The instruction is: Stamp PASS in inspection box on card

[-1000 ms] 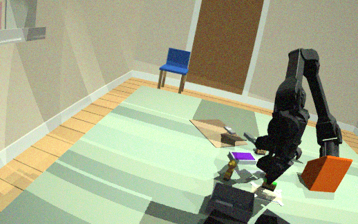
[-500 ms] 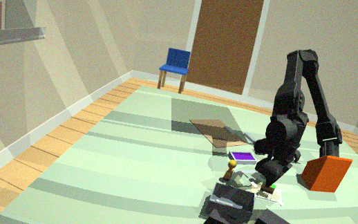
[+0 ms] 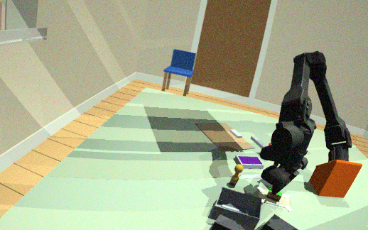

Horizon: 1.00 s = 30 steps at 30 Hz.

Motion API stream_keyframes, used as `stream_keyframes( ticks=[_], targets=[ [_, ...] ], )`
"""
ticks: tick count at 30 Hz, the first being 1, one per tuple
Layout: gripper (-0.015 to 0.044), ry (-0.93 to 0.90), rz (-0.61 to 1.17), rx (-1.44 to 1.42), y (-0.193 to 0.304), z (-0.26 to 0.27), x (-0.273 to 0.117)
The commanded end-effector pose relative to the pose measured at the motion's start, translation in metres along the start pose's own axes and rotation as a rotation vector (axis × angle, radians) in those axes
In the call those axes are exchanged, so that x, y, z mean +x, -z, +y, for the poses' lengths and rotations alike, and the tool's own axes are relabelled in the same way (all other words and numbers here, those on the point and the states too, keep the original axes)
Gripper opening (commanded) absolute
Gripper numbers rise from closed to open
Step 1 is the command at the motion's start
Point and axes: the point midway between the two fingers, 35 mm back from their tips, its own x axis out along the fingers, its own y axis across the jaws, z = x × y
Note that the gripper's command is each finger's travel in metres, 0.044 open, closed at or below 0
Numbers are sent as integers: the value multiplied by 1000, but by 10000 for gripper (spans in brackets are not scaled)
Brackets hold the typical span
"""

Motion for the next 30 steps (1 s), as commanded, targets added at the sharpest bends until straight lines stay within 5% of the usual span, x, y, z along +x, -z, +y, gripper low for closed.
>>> stream_keyframes(
  ticks=[1, 30],
  targets=[
    [0, 2, -4, -6, 0, -1, 3],
    [0, 2, -5, -11, 0, -2, 11]
  ],
)
